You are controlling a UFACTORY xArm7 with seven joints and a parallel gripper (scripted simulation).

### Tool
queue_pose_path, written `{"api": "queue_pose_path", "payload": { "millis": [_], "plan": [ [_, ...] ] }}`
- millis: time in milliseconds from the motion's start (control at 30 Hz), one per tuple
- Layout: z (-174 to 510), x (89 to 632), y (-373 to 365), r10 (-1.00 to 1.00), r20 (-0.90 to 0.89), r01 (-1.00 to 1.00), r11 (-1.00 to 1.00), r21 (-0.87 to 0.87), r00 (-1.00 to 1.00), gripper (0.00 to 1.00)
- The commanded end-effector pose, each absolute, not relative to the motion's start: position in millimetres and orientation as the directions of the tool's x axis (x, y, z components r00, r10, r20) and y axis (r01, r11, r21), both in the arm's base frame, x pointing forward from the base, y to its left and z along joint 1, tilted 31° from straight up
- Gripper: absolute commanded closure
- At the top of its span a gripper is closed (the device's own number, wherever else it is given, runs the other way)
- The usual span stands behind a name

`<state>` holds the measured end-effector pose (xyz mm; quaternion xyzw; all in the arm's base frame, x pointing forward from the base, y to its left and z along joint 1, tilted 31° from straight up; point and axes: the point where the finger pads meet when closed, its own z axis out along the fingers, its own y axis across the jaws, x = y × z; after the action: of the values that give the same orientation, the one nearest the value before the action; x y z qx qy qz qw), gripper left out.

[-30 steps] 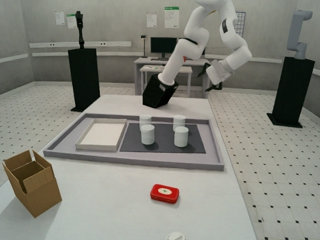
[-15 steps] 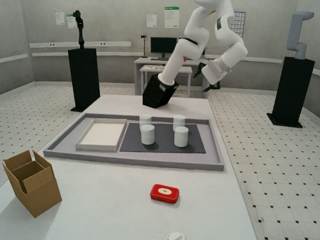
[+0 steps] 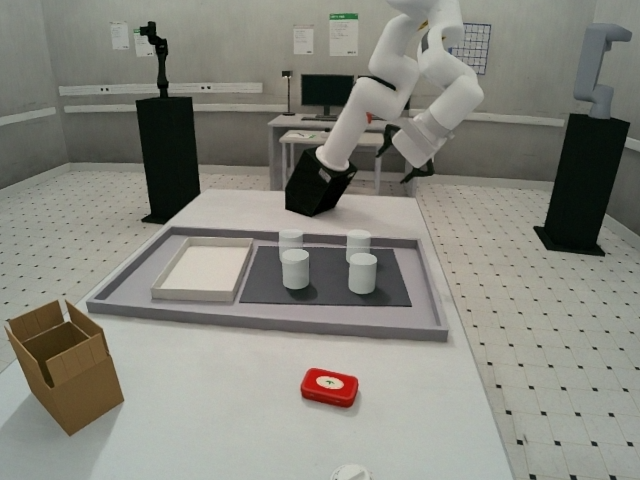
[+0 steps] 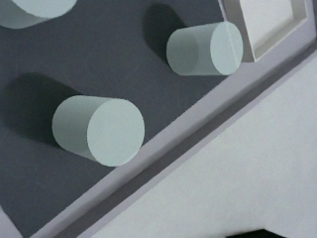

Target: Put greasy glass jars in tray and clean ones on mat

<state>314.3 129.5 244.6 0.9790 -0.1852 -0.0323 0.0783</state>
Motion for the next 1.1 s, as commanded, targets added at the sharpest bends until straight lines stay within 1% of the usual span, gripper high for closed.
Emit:
{"api": "queue_pose_path", "payload": {
  "millis": [0,1067],
  "plan": [
    [246,322,124,-0.346,-0.039,-0.337,-0.930,0.148,0.938,0.00],
    [250,382,41,-0.097,-0.028,-0.097,-0.995,0.026,0.995,0.00]
  ]
}}
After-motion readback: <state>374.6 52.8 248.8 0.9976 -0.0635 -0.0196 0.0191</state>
